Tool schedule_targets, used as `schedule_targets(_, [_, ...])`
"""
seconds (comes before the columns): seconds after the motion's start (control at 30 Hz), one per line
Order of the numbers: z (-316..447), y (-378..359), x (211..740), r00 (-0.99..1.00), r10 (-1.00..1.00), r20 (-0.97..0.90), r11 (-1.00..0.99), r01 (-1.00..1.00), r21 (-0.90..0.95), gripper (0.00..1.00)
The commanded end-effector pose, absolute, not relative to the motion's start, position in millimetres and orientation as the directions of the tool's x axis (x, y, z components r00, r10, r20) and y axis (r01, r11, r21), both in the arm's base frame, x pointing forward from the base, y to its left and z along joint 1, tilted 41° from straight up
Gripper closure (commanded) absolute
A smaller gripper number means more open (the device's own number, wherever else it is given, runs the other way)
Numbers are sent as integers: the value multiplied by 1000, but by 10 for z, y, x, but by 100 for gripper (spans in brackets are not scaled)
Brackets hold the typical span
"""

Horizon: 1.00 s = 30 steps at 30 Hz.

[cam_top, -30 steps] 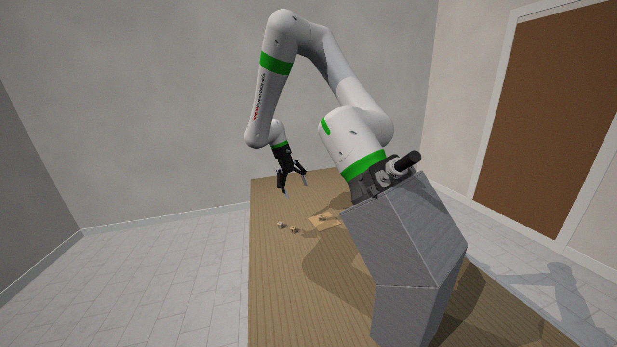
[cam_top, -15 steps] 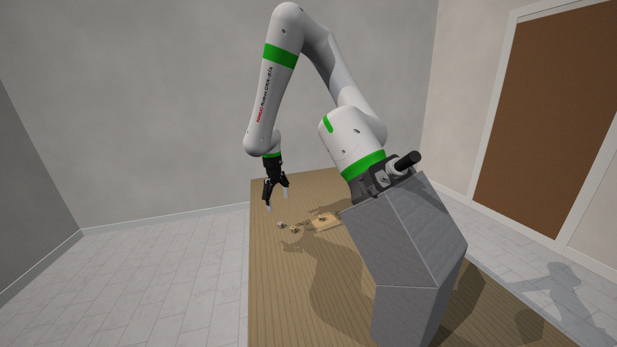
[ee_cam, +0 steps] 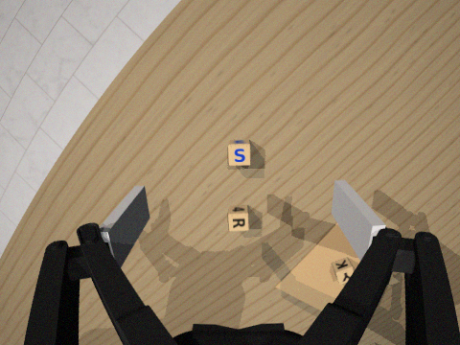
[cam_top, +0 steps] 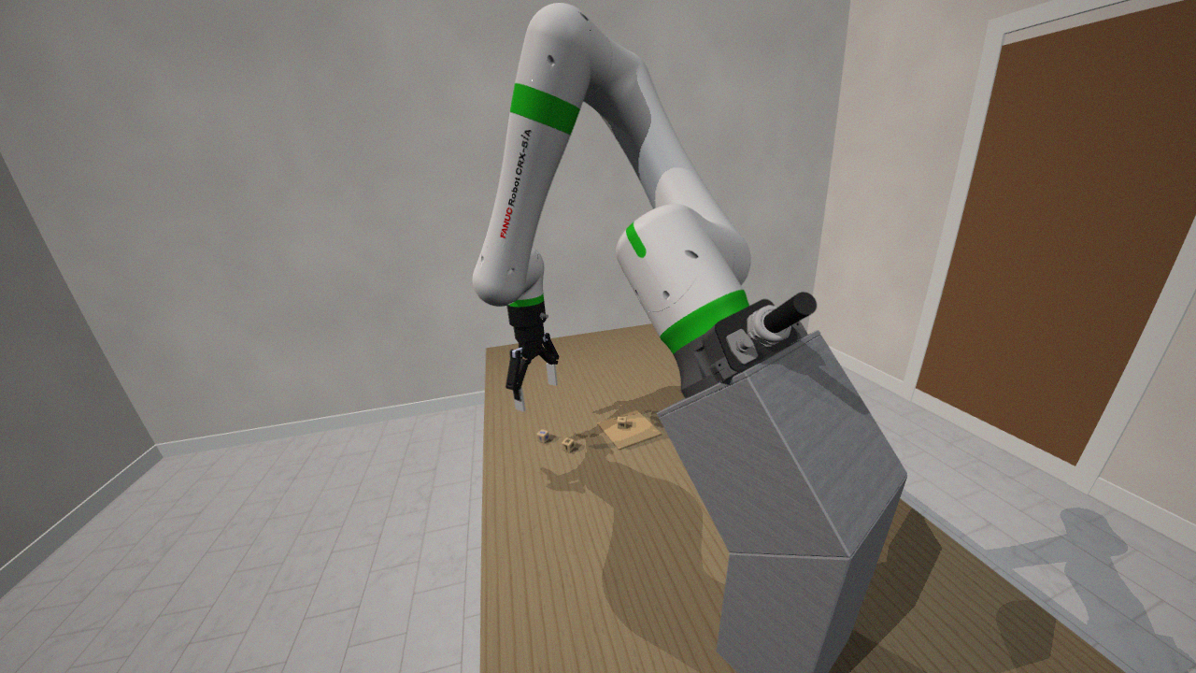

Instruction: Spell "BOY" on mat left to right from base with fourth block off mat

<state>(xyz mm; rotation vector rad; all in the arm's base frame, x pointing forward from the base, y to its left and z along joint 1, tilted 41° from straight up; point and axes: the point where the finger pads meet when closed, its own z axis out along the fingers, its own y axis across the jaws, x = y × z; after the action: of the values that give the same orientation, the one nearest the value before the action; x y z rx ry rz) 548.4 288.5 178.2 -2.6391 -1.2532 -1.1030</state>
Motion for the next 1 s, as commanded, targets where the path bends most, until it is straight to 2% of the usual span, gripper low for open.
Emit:
schedule_targets(0.0, [1783,2885,5485,431,669,606,-681,683,265,0])
schedule_targets(0.23, [1763,2893,5505,517,573,636,-763,620,184,0])
schedule_targets(0.57, [1707,2915,5557,701,268,660,-916,398,-50,0])
schedule_targets(0.73, [1682,2924,5578,754,123,645,-947,284,-151,0])
schedule_targets(0.8, [1682,2924,5578,754,123,645,-947,284,-151,0])
schedule_targets(0.83, [1667,2930,5591,777,38,629,-954,215,-208,0])
schedule_targets(0.97, [1650,2936,5604,794,-59,604,-953,135,-271,0])
